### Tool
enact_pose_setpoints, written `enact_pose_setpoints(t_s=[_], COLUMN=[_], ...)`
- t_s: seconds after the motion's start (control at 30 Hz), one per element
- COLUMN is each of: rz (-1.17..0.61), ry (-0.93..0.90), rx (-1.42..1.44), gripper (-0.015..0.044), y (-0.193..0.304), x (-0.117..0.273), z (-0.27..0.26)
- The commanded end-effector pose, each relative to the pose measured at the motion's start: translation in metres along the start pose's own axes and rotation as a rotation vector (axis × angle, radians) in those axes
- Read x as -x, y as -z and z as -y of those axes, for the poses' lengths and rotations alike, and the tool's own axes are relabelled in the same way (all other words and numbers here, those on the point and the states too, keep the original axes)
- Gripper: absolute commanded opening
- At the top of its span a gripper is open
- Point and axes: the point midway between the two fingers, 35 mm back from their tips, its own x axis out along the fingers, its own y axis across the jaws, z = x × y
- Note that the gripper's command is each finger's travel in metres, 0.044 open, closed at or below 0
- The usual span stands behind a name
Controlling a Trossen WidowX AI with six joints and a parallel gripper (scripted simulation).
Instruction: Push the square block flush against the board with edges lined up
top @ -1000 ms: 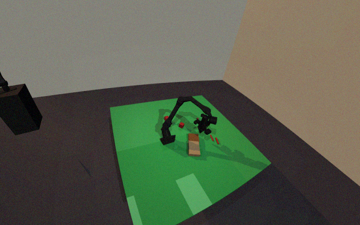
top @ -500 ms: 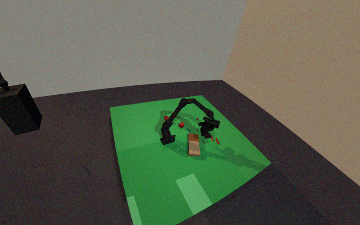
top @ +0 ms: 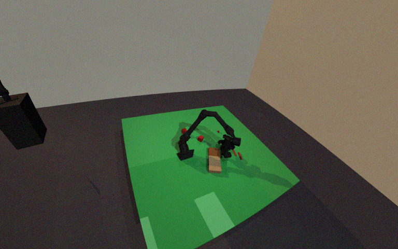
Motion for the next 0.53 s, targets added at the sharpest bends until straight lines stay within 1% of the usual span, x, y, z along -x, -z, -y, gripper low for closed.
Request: enact_pose_setpoints(t_s=[0.0, 0.27, 0.5], rz=[0.0, -0.001, 0.0], ry=[-0.004, -0.004, -0.004], rx=[-0.006, -0.006, -0.006], gripper=[0.0, 0.0, 0.0], y=[0.006, 0.019, 0.012], x=[-0.001, -0.001, 0.0], z=[0.0, 0.0, 0.001])
